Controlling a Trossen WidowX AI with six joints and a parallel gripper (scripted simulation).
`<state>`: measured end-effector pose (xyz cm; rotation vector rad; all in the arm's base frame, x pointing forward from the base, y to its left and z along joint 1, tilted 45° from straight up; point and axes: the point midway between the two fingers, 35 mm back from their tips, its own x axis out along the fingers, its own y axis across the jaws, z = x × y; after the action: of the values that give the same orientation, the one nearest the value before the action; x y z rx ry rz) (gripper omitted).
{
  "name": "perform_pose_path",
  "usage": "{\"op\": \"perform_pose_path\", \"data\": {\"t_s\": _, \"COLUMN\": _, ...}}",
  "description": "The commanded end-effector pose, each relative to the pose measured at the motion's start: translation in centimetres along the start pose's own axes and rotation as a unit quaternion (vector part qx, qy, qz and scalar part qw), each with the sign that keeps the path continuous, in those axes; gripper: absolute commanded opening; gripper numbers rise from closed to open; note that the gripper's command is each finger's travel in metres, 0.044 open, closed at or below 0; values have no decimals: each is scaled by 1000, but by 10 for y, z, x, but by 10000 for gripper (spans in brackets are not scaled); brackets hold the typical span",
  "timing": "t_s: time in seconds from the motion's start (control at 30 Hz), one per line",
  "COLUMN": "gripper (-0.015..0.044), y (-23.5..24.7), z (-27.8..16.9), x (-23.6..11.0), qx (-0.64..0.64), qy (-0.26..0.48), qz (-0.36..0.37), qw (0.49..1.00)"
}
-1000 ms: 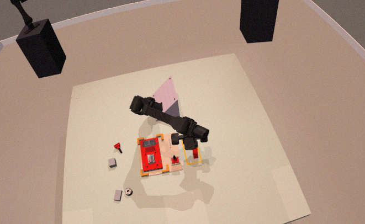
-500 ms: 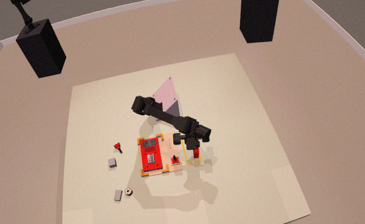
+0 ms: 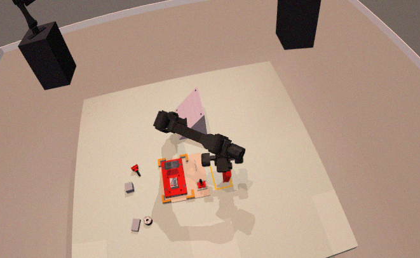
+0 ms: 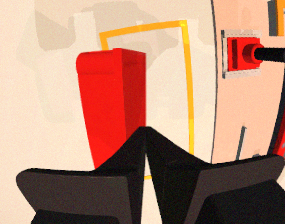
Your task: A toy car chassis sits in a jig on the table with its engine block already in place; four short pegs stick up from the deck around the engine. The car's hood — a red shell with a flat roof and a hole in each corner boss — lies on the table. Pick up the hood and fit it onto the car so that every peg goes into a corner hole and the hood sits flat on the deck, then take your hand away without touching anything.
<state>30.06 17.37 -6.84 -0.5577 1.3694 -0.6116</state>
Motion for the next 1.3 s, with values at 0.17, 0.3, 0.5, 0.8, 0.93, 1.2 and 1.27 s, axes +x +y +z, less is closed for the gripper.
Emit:
{"op": "perform_pose_path", "data": {"t_s": 0.17, "gripper": 0, "y": 6, "z": 1, "x": -1, "qx": 4, "qy": 1, "qz": 2, "qw": 1000}}
{"op": "perform_pose_path", "data": {"t_s": 0.3, "gripper": 0, "y": 9, "z": 0, "x": -1, "qx": 4, "qy": 1, "qz": 2, "qw": 1000}}
{"op": "perform_pose_path", "data": {"t_s": 0.5, "gripper": 0, "y": 13, "z": 0, "x": -1, "qx": 4, "qy": 1, "qz": 2, "qw": 1000}}
{"op": "perform_pose_path", "data": {"t_s": 0.8, "gripper": 0, "y": 18, "z": 0, "x": -3, "qx": 4, "qy": 1, "qz": 3, "qw": 1000}}
{"op": "perform_pose_path", "data": {"t_s": 0.93, "gripper": 0, "y": 19, "z": 2, "x": -26, "qx": 4, "qy": 1, "qz": 3, "qw": 1000}}
{"op": "perform_pose_path", "data": {"t_s": 1.2, "gripper": 0, "y": 15, "z": -1, "x": -80, "qx": 4, "qy": 1, "qz": 3, "qw": 1000}}
{"op": "perform_pose_path", "data": {"t_s": 1.27, "gripper": 0, "y": 17, "z": 0, "x": -74, "qx": 0, "qy": -3, "qz": 5, "qw": 1000}}
